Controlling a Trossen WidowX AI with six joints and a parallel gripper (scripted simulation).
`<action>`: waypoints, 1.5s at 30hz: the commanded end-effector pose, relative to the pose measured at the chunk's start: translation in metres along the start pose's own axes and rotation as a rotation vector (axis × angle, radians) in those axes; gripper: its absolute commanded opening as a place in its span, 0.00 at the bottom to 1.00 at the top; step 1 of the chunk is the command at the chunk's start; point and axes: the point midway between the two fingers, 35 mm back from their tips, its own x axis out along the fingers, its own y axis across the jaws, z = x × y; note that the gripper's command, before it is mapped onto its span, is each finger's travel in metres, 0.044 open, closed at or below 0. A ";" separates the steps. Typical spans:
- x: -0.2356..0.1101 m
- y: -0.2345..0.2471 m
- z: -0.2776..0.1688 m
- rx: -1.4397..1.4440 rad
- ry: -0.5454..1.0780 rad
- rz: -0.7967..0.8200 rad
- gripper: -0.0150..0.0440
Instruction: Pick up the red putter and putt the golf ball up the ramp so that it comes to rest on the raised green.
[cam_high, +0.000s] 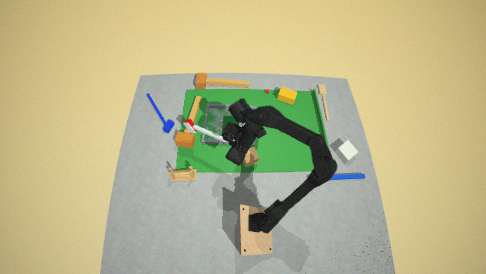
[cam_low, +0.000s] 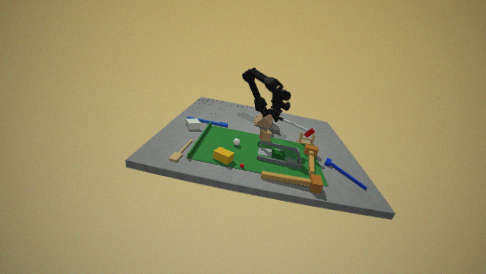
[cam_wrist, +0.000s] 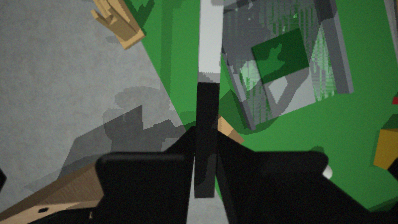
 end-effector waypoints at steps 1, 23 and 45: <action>-0.011 -0.020 -0.020 0.141 -0.004 -0.021 0.25; -0.057 -0.093 -0.203 0.985 0.095 -0.161 0.25; -0.029 -0.097 -0.253 1.150 0.135 -0.208 0.25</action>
